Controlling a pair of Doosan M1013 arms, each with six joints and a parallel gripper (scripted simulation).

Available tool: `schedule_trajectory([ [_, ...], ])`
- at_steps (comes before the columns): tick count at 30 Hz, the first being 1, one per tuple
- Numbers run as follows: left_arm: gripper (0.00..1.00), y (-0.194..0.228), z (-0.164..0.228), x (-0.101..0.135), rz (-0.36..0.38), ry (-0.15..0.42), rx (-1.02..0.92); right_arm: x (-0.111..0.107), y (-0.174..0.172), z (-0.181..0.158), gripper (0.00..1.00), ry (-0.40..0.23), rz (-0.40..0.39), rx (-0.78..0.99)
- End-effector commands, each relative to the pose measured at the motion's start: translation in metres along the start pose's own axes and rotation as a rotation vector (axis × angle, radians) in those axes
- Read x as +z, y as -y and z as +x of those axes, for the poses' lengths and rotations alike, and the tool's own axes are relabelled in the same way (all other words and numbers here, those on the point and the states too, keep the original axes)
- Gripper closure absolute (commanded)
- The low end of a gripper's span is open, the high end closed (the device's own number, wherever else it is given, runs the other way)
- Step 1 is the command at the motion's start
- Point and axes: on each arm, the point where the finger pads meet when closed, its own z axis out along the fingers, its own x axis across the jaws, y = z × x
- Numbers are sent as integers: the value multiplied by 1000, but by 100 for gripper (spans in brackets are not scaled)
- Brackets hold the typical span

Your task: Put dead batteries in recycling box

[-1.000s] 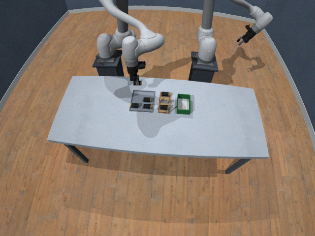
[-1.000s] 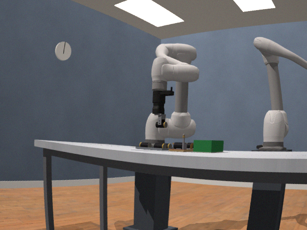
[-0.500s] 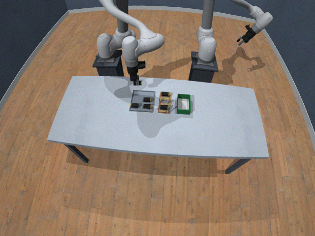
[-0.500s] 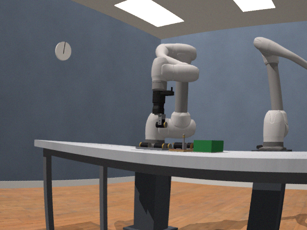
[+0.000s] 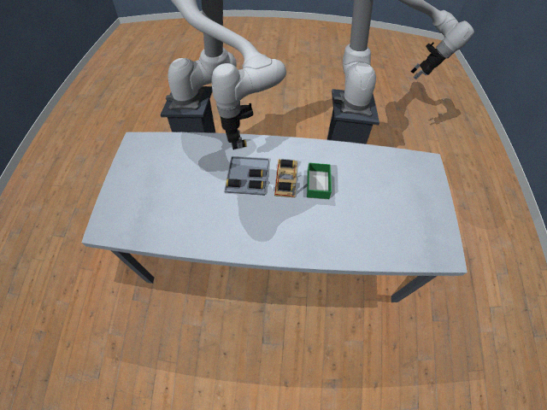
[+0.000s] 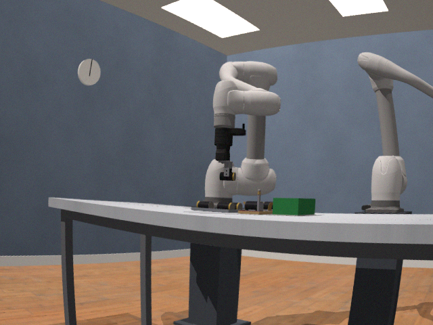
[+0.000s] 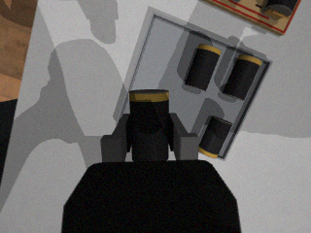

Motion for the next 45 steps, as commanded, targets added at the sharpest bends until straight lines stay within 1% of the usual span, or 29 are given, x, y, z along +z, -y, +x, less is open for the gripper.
schedule_trajectory([
  [1, 0, 0, 0, -1, -1, -1, 0, -1, 0, 1, 43, -1, 3, -92],
  [5, 0, 0, 0, -1, -1, -1, 0, -1, 0, 1, 43, -2, 3, -237],
  [7, 0, 0, 0, -1, -1, -1, 0, -1, 0, 1, 43, -2, 3, -237],
  [14, 0, 0, 0, -1, -1, -1, 0, -1, 0, 1, 43, -2, 3, -540],
  [22, 0, 0, 0, -1, -1, -1, 0, -1, 0, 1, 43, -3, 3, -945],
  [24, 0, 0, 0, -1, -1, -1, 0, -1, 0, 1, 43, -3, 3, -945],
  [39, 0, 0, 0, -1, -1, -1, 0, -1, 0, 1, 43, -4, 2, -1752],
  [41, 0, 0, 0, -1, -1, -1, 0, -1, 0, 1, 43, -4, 2, -1752],
  [45, 0, 0, 0, -1, -1, -1, 0, -1, 0, 1, 43, -4, 1, -1950],
])
